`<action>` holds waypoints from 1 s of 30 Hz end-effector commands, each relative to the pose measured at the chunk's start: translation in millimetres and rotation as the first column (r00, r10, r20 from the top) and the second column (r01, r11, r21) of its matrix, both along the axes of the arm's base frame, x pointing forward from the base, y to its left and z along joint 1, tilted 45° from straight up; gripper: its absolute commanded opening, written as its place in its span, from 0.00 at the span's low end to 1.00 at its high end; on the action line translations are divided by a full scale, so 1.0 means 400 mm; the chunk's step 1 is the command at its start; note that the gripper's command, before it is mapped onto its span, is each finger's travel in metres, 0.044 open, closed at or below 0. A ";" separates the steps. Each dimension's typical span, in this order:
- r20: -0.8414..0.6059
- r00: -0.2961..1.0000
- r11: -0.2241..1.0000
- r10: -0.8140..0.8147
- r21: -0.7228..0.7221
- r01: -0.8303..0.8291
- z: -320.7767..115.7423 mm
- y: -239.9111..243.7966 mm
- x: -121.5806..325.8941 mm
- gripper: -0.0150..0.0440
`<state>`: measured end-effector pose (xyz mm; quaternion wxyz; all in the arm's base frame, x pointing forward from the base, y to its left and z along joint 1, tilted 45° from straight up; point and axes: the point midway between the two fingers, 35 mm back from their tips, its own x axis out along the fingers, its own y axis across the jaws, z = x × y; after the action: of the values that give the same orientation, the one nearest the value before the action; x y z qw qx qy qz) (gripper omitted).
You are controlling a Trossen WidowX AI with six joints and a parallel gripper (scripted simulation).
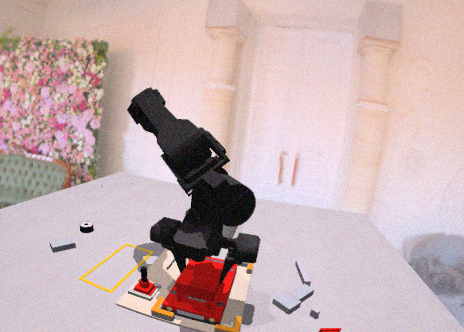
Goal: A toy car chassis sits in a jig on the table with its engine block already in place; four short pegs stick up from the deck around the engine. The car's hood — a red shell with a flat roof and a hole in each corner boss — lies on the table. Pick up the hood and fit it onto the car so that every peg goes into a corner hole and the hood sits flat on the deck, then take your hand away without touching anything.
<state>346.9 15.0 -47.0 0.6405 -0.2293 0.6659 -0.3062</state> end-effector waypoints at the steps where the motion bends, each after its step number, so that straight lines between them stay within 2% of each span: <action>1: -0.004 1.000 1.000 0.005 -0.003 -0.005 0.002 -0.004 -0.003 0.25; 30: -0.004 1.000 1.000 0.005 -0.003 -0.005 -0.016 -0.021 -0.005 0.25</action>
<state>346.4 8.3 -51.9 0.6417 -0.2281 0.6650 -0.3065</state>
